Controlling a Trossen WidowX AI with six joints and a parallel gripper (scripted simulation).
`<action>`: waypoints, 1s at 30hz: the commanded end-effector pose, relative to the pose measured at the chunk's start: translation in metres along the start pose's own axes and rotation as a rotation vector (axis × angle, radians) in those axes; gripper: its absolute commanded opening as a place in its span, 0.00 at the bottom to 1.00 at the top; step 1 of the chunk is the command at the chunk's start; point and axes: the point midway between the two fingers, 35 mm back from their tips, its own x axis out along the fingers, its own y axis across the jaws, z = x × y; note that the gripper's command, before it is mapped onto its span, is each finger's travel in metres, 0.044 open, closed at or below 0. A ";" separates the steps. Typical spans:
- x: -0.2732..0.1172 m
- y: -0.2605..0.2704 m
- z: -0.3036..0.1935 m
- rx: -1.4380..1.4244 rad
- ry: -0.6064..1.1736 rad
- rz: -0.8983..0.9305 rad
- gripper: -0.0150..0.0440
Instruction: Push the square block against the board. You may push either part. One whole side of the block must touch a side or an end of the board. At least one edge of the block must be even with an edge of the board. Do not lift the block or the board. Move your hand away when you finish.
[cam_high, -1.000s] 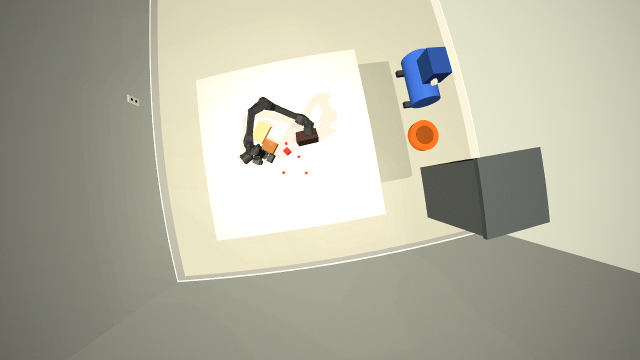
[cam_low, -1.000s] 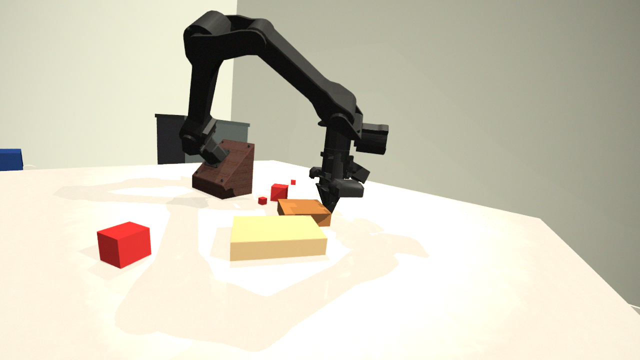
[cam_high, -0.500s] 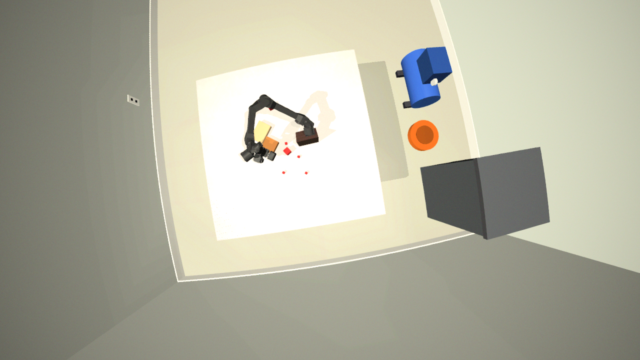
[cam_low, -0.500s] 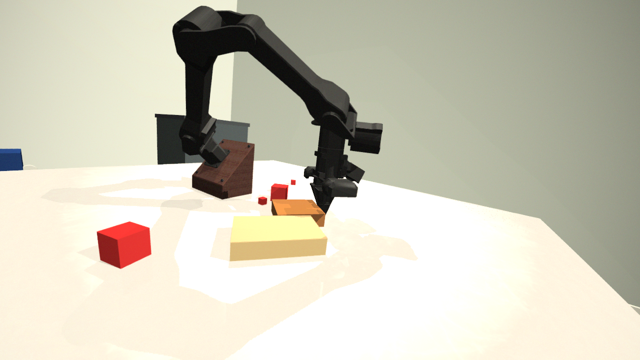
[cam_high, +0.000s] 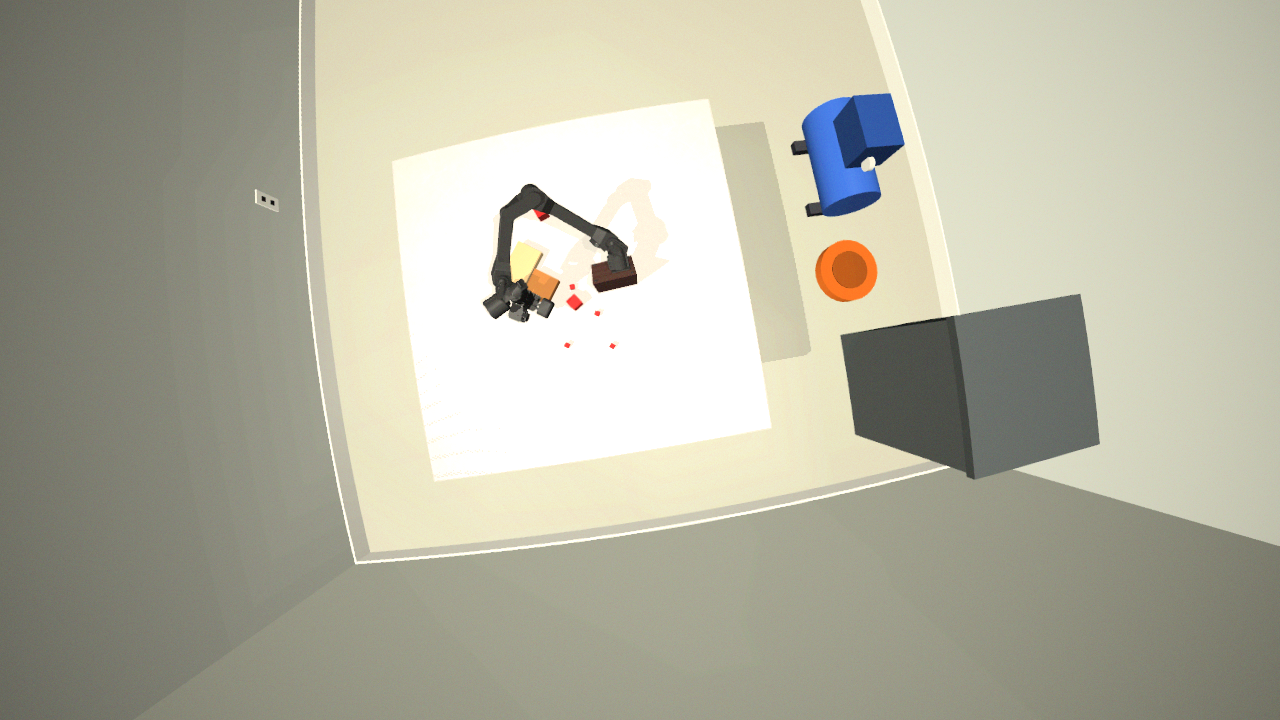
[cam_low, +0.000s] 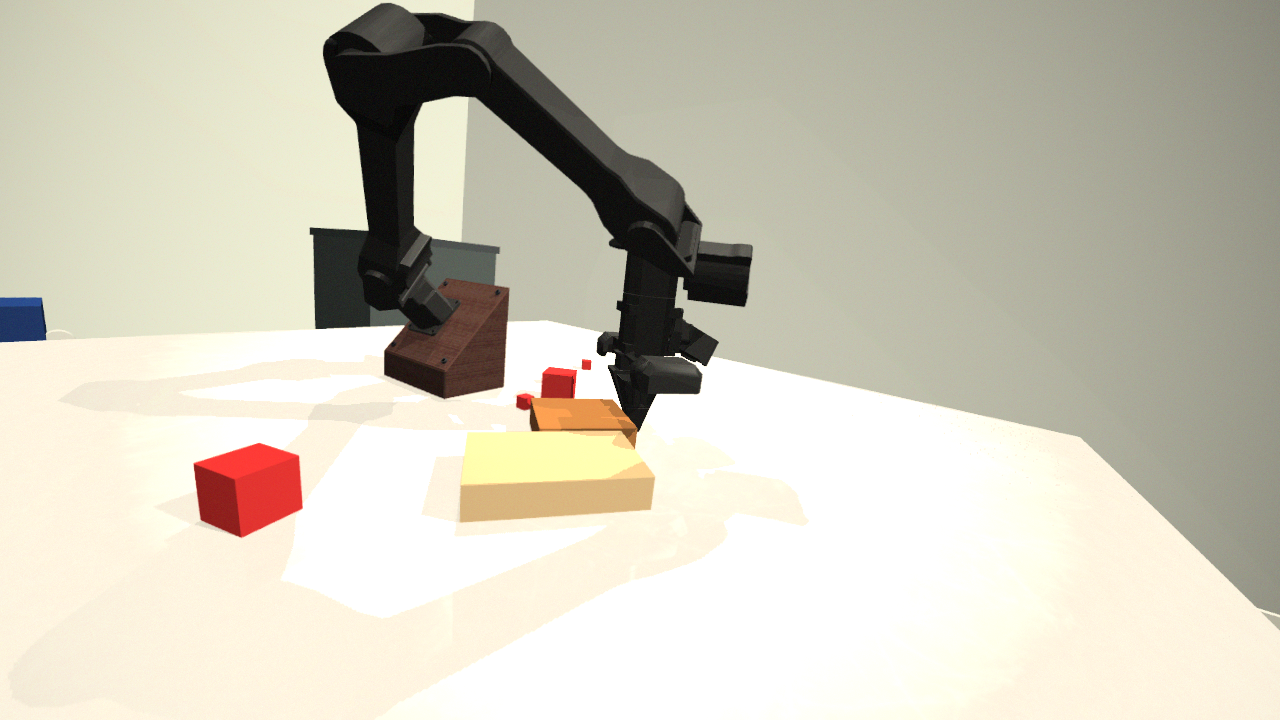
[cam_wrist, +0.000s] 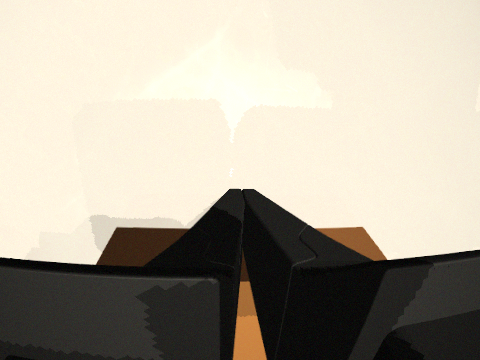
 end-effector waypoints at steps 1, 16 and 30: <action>-0.002 -0.003 -0.005 0.004 -0.002 -0.006 0.25; -0.001 -0.001 -0.020 0.003 -0.001 -0.006 0.25; -0.001 -0.001 -0.012 0.004 -0.001 -0.006 0.25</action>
